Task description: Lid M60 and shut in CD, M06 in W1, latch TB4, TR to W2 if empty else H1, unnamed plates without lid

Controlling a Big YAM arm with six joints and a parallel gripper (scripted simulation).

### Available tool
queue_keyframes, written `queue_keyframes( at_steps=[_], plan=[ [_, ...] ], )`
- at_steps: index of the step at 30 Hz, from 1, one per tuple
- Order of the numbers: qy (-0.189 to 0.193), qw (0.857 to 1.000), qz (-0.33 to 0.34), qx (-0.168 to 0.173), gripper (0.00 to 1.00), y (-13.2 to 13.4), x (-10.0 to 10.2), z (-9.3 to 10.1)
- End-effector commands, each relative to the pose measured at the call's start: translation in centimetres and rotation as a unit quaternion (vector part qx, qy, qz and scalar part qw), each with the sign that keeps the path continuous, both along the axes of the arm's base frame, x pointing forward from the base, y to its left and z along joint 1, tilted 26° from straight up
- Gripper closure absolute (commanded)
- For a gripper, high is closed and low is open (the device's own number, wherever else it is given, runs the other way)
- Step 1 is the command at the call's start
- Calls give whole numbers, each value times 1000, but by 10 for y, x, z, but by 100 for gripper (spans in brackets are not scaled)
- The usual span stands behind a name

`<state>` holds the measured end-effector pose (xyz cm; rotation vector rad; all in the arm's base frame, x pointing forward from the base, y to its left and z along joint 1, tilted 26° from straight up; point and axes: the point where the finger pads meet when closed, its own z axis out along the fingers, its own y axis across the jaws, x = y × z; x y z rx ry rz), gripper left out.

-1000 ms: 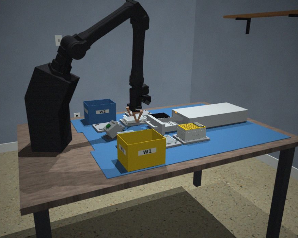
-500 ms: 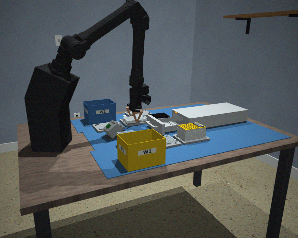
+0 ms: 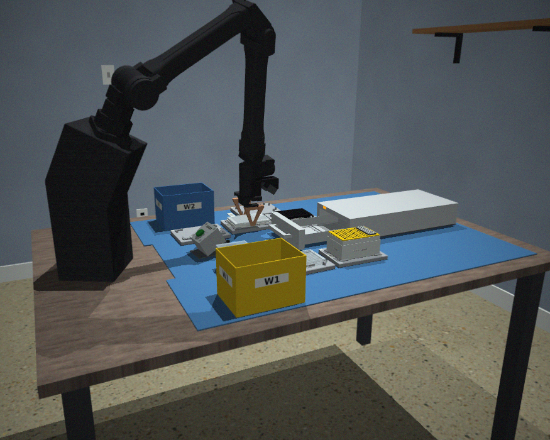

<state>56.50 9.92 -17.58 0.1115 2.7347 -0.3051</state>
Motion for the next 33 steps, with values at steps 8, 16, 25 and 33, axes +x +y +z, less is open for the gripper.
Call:
queue_keyframes(
  at_steps=[8,16,25,33],
  plan=[
    [-16,1000,7,4,100,9,10,23],
    [-13,1000,9,4,100,13,4,24],
    [-9,1000,7,3,100,13,1,22],
    [-9,1000,6,3,100,12,1,22]
  ],
)
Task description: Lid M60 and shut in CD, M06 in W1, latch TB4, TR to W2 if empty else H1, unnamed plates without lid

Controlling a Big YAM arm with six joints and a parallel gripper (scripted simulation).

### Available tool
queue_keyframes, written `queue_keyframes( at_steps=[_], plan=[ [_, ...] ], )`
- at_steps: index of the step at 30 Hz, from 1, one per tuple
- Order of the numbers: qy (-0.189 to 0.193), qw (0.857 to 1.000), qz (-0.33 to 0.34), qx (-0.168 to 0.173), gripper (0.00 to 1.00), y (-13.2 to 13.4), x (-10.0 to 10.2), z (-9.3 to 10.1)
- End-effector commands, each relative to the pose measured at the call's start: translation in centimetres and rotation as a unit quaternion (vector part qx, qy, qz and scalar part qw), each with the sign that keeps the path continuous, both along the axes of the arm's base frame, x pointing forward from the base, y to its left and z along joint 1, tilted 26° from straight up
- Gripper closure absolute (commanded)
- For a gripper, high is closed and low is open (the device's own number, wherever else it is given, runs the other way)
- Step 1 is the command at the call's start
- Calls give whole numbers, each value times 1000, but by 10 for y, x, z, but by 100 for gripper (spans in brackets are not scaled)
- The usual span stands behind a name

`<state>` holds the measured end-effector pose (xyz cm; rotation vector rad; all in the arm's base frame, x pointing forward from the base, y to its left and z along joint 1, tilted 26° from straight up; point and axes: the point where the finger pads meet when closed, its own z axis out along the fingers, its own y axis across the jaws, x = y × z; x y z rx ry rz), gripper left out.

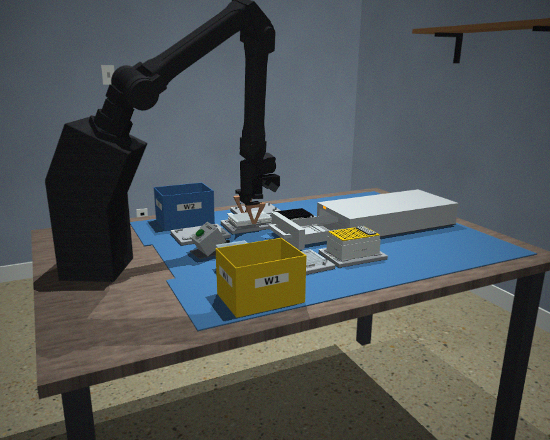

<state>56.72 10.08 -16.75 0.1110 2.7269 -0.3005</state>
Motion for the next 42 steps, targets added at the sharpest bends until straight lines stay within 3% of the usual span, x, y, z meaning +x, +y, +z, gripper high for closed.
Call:
queue_keyframes(
  at_steps=[1,30,42],
  plan=[
    [-5,1000,5,2,100,11,-1,13],
    [-5,1000,5,2,100,11,-1,13],
    [-9,1000,5,3,100,15,-5,29]
  ],
)
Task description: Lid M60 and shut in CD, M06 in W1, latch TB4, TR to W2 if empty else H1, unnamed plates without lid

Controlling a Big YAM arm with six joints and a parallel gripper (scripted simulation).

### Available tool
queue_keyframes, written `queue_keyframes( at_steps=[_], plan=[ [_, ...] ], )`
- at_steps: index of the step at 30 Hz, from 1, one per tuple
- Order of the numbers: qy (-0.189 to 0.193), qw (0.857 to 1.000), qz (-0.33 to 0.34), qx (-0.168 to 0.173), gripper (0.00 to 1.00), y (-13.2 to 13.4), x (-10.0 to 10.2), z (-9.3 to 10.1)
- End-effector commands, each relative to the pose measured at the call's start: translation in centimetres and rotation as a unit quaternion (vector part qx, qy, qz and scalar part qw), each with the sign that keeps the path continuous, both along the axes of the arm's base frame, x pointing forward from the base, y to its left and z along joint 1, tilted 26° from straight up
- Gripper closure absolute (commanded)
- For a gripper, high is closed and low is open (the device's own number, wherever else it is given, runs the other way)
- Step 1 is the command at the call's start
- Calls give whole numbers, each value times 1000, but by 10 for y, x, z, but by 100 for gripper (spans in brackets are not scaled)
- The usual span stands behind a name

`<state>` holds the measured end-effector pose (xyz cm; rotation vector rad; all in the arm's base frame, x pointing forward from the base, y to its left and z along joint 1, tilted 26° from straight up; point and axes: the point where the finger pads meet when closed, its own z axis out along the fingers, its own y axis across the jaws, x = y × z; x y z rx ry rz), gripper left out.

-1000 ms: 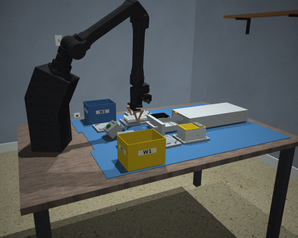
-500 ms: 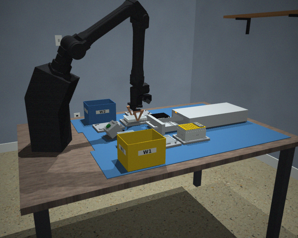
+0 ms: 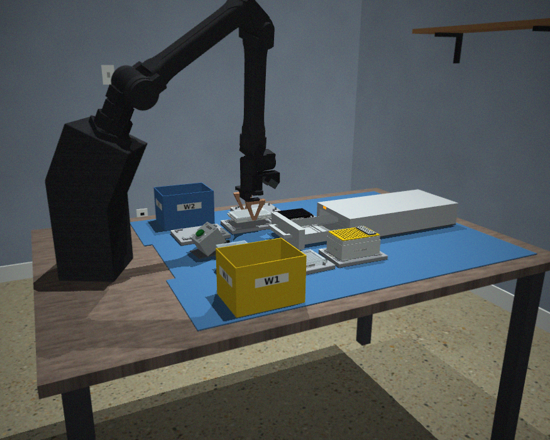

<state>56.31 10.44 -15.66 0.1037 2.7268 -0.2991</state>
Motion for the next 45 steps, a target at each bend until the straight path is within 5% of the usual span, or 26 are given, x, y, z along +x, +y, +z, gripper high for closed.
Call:
queue_keyframes(
  at_steps=[1,45],
  plan=[
    [-9,1000,2,3,100,12,-1,20],
    [-9,1000,2,4,100,24,-22,66]
  ],
)
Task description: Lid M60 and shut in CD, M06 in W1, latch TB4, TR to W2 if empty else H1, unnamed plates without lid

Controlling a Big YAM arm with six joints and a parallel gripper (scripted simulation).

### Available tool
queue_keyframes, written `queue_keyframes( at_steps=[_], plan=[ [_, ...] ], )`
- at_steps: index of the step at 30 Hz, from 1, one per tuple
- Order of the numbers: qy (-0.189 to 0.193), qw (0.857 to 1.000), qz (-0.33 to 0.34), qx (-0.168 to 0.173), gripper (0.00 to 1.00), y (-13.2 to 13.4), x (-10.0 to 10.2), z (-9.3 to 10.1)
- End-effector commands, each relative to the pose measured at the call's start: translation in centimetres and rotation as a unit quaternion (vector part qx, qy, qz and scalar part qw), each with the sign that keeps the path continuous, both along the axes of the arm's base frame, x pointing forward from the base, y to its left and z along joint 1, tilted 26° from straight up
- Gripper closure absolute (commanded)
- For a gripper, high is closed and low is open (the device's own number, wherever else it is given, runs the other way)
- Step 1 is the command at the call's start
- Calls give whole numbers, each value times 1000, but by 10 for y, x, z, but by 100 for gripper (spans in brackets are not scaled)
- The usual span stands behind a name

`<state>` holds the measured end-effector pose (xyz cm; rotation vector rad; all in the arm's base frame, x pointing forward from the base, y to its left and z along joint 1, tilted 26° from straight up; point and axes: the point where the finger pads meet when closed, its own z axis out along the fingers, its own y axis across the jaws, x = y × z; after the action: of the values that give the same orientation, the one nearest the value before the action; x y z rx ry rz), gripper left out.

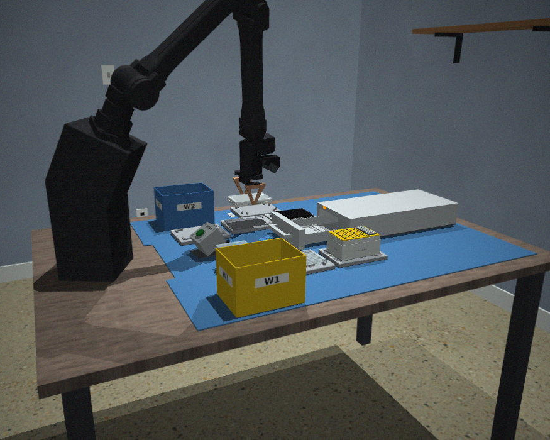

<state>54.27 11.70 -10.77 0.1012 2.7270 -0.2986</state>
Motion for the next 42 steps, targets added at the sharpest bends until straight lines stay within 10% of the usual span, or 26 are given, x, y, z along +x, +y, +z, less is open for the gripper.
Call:
queue_keyframes(
  at_steps=[1,42],
  plan=[
    [-10,1000,2,4,100,11,-1,17],
    [-10,1000,1,4,100,22,-21,61]
  ],
)
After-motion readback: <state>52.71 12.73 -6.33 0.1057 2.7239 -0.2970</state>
